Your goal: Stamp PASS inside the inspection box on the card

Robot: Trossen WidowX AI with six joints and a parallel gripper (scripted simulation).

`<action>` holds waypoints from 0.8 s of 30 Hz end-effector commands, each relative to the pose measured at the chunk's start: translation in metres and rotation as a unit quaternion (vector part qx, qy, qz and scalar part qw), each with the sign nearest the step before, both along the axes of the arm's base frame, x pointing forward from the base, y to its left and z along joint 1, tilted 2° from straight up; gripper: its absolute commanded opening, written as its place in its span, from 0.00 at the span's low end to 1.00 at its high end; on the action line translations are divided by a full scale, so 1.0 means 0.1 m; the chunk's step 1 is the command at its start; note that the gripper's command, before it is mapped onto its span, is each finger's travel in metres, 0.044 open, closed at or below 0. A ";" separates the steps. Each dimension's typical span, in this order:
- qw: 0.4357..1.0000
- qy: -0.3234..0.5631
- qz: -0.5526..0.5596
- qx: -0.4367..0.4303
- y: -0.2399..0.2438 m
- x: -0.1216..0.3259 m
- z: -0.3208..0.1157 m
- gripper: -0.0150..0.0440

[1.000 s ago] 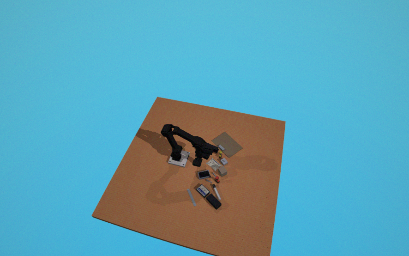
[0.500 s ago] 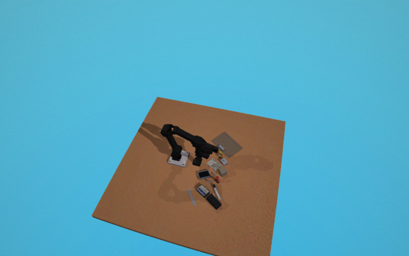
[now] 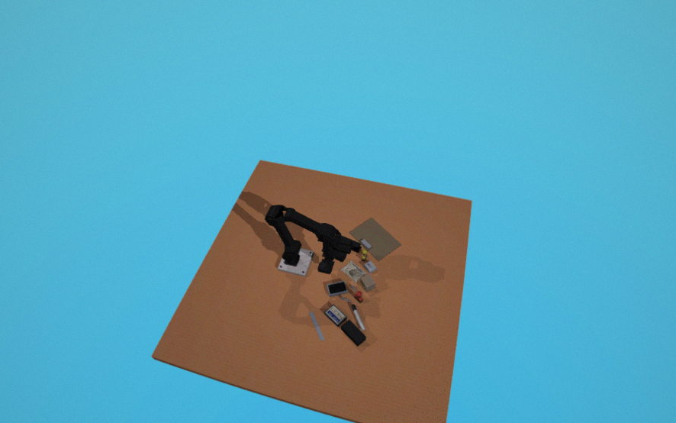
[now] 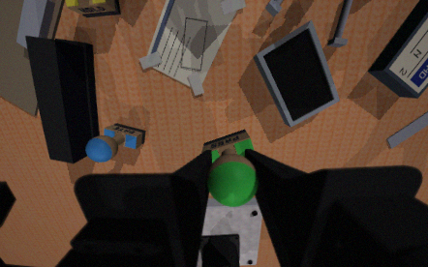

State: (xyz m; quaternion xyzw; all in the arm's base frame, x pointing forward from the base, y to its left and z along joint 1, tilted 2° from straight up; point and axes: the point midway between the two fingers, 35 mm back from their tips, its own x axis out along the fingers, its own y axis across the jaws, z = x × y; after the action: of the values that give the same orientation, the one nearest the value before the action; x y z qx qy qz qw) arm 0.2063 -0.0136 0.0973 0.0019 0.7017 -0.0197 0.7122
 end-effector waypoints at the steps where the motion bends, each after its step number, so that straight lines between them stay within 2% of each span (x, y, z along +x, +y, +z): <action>1: 1.000 -0.005 -0.002 0.002 0.01 0.02 0.05 0.25; 24: 1.000 -0.005 -0.002 0.003 0.01 0.00 0.16 0.25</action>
State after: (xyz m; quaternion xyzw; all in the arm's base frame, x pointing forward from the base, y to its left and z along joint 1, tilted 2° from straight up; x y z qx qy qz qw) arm 0.2049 -0.0130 0.1091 0.0024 0.7016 -0.0188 0.7123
